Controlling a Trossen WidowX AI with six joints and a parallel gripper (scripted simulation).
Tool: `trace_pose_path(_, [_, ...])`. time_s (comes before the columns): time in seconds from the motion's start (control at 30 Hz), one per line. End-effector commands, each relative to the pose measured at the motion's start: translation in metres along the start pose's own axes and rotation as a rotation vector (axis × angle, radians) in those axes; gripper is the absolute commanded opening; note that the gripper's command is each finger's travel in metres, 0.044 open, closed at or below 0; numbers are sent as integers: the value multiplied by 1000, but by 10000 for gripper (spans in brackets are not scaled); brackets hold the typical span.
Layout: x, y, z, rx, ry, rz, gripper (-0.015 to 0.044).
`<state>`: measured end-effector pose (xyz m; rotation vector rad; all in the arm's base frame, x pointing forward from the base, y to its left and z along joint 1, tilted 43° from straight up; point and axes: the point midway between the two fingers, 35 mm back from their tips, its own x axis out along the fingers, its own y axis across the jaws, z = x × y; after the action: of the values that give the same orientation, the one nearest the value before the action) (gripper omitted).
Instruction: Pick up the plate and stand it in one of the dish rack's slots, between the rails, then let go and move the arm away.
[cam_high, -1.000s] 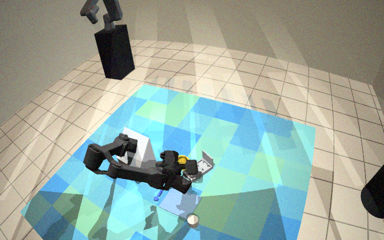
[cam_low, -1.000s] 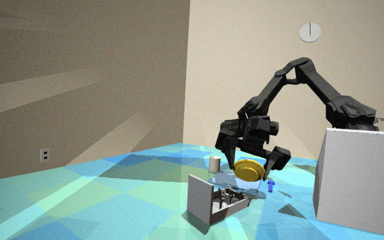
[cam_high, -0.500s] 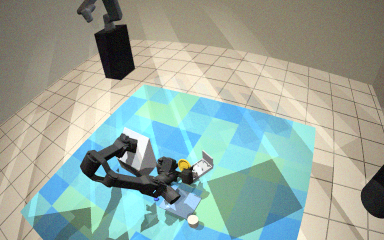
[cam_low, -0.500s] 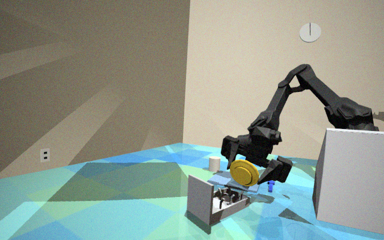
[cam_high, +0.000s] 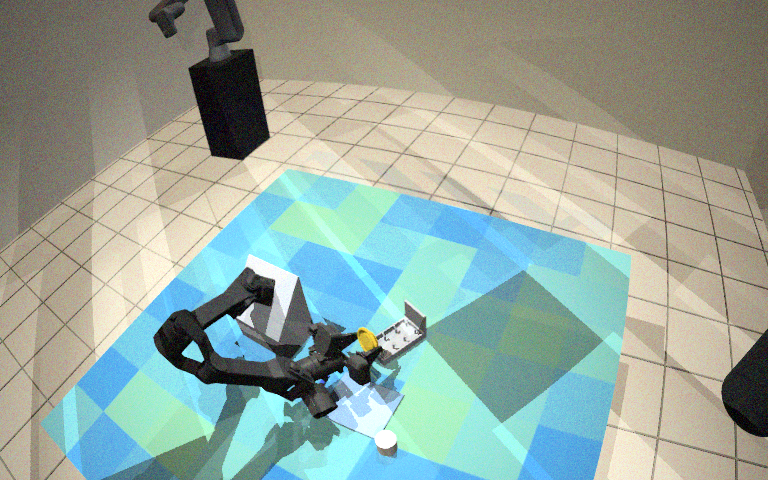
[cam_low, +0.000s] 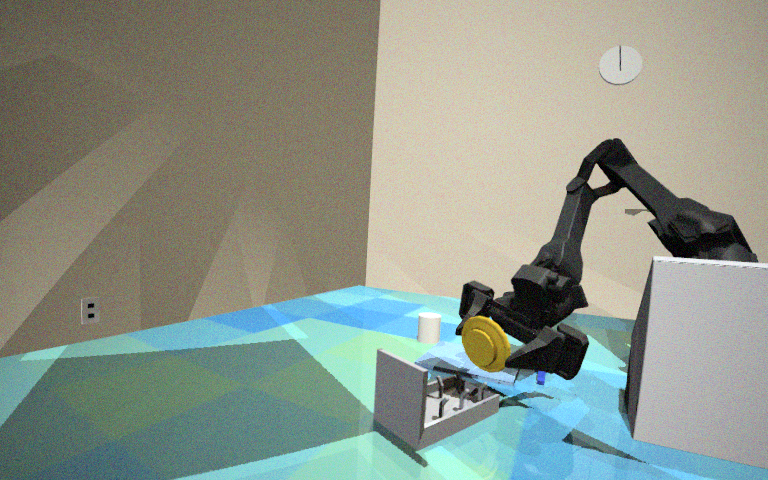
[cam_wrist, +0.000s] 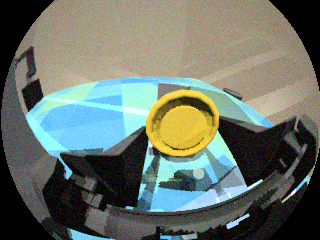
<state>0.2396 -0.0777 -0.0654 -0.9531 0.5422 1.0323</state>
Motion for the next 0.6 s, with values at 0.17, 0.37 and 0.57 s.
trace_pose_path(0.17, [0,0,1,0,-14,-18,0])
trace_pose_path(0.37, [14,-1,3,1,-7,-12,0])
trace_pose_path(0.57, [21,-2,4,-5,-6,-16,0])
